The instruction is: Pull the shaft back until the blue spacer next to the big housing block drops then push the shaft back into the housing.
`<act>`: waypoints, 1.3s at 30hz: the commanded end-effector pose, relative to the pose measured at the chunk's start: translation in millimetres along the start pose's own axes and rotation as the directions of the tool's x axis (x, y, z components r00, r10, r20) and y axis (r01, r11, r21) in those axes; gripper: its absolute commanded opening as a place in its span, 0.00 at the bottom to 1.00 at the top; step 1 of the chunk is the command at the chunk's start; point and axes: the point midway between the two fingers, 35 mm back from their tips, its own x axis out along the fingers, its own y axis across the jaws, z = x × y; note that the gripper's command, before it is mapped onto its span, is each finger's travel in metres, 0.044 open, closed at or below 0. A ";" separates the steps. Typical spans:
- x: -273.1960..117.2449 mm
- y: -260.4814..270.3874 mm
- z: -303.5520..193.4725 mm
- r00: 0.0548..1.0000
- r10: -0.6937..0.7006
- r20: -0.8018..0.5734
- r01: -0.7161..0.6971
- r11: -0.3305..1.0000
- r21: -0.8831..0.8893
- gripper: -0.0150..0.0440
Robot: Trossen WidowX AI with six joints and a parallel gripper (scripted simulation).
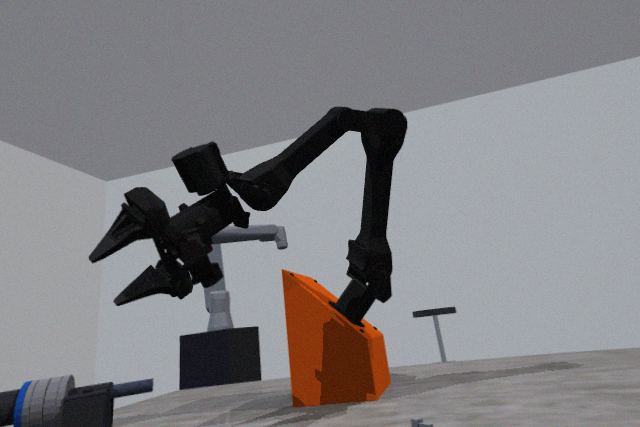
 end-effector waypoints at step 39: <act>7.2 37.8 127.0 0.973 0.208 0.099 -0.126 0.840 -0.529 1.00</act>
